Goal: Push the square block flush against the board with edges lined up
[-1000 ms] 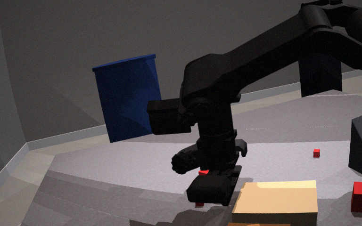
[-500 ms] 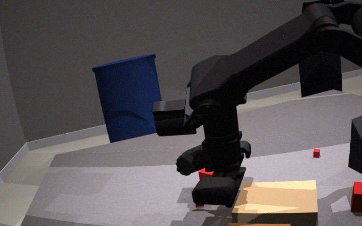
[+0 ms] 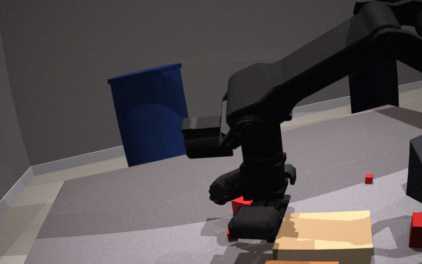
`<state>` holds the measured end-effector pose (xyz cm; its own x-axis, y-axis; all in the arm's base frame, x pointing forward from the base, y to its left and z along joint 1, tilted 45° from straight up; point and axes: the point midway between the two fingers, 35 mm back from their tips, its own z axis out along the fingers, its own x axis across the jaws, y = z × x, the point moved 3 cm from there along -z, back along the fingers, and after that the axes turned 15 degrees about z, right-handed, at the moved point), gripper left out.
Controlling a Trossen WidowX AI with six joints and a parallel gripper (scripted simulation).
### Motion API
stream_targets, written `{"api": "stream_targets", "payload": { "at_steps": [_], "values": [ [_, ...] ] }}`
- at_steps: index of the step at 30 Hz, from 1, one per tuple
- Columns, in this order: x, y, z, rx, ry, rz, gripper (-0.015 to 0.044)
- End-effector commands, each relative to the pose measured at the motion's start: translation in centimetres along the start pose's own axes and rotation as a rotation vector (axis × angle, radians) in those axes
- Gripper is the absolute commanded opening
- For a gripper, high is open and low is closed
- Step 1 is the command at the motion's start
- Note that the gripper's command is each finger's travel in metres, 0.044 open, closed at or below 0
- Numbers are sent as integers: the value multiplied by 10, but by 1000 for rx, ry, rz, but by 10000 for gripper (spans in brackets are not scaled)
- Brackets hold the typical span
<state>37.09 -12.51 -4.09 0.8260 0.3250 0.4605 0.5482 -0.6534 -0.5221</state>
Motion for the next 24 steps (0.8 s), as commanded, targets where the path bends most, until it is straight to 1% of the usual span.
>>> {"api": "stream_targets", "payload": {
  "at_steps": [1, 24],
  "values": [
    [2, 4, 0, 3, 5, 4, 0],
    [11, 40, 0, 1, 6, 3, 0]
  ]
}}
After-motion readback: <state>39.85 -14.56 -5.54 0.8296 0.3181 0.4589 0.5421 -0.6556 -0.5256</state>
